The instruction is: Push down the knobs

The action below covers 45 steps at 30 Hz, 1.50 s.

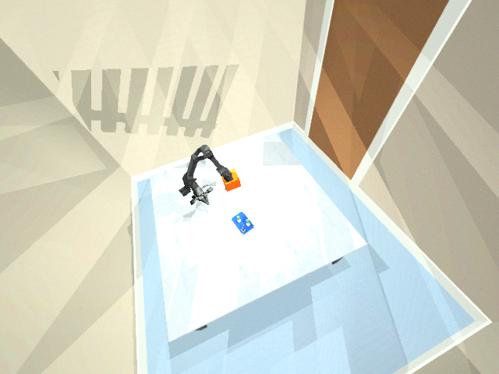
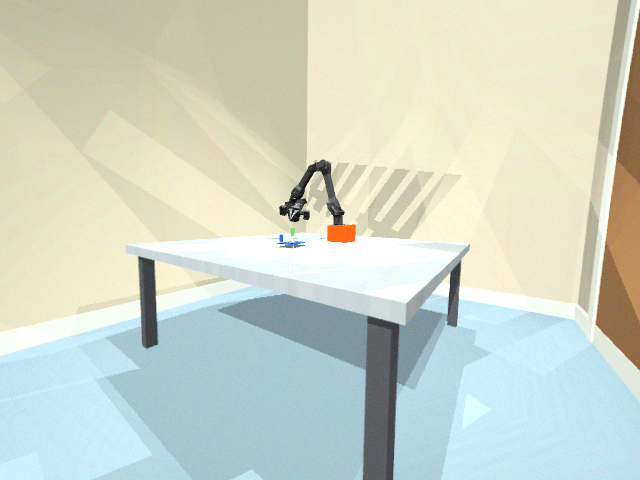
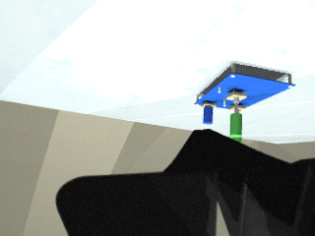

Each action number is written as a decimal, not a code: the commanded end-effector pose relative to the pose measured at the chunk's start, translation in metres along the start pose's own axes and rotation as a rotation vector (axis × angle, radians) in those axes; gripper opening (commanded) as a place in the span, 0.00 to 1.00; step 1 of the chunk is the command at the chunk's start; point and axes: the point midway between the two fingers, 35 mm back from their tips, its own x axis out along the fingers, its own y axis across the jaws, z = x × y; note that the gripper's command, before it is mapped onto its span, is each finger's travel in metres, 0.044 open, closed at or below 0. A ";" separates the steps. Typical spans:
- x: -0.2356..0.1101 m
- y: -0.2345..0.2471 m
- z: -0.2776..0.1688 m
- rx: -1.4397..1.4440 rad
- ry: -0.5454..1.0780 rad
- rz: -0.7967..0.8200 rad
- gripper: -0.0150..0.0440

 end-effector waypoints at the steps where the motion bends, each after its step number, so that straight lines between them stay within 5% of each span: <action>1: 0.008 0.002 -0.002 -0.095 -0.035 -0.048 0.25; 45: 0.096 -0.011 -0.061 -1.355 -0.078 -0.644 0.25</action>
